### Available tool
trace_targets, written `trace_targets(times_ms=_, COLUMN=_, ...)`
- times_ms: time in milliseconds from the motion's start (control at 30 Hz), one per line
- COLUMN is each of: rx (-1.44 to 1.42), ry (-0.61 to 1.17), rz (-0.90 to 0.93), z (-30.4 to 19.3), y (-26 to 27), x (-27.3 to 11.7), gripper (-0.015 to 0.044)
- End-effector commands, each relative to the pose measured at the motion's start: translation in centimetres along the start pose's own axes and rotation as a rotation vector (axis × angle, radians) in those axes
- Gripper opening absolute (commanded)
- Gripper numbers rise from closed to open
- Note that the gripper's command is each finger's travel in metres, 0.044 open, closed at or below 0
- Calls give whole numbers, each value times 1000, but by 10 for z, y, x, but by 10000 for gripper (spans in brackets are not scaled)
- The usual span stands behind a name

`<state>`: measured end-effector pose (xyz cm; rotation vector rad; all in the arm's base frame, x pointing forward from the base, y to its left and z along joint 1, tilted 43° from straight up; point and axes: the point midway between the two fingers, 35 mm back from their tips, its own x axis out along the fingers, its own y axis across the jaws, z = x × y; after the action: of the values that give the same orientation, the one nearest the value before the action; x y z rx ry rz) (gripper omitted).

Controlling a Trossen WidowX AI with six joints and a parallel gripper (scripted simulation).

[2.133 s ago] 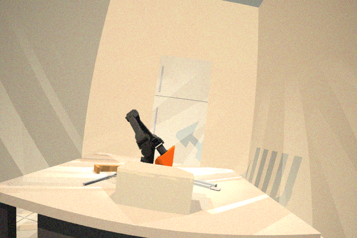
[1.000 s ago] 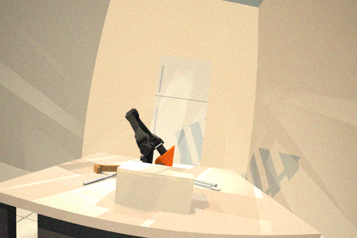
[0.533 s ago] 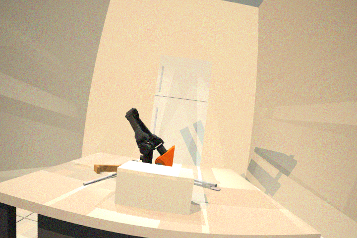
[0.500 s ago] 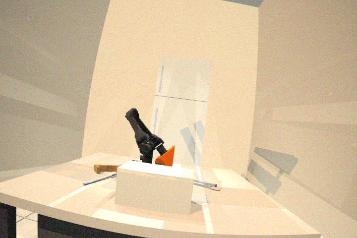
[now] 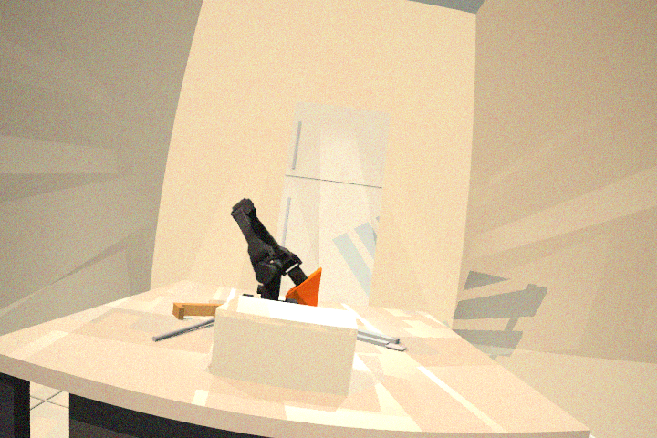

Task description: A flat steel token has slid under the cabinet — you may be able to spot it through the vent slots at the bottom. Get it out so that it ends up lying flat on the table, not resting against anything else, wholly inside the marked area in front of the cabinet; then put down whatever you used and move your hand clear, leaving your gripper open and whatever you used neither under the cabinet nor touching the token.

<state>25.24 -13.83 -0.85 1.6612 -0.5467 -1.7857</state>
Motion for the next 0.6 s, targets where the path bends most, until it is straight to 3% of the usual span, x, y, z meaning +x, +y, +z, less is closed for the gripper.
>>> trace_targets(times_ms=0, rx=-5, ry=-4, rz=-2, z=7, y=0, x=1, gripper=0)
trace_targets(times_ms=567, rx=-6, ry=-5, rz=-2, z=28, y=1, x=1, gripper=0)
